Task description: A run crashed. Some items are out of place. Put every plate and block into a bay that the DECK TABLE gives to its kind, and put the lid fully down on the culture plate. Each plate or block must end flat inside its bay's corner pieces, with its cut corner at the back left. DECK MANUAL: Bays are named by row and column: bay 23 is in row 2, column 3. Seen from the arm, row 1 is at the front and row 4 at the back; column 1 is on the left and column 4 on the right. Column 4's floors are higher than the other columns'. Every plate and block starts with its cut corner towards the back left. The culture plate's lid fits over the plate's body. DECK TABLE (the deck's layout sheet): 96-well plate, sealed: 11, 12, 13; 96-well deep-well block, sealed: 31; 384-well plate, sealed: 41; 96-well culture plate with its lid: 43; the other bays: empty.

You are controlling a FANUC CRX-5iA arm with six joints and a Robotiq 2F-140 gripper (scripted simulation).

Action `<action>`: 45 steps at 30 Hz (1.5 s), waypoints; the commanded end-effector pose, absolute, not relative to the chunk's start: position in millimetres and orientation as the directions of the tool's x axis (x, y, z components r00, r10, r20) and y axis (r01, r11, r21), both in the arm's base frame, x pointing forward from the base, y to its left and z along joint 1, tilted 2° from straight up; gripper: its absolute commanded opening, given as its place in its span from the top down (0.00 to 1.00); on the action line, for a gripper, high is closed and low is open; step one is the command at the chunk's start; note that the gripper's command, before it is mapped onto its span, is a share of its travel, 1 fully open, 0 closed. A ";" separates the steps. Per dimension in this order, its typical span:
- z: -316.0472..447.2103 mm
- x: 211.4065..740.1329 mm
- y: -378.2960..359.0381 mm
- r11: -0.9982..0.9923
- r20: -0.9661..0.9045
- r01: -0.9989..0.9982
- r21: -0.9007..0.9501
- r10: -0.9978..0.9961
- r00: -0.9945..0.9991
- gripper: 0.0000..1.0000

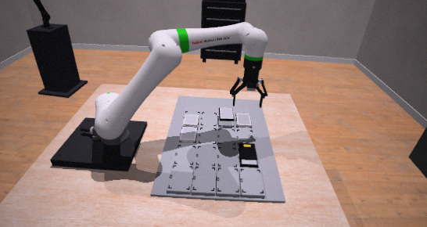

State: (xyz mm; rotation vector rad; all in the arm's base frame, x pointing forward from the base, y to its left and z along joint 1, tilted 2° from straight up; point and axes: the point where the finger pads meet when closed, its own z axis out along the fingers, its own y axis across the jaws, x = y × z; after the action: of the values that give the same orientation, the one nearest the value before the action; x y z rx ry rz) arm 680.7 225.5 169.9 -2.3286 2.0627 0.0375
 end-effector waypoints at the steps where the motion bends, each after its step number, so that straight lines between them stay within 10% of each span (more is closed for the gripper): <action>1: 172.1 680.2 235.0 -0.120 -0.038 -0.993 -0.009 -0.992 0.120 0.00; 45: 173.3 676.4 266.7 -0.120 -0.038 -0.993 -0.009 -0.992 0.120 0.00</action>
State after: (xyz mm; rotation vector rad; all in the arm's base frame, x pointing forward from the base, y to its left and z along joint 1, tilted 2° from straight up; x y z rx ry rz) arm 676.0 266.8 171.6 -2.3286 2.0634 0.0375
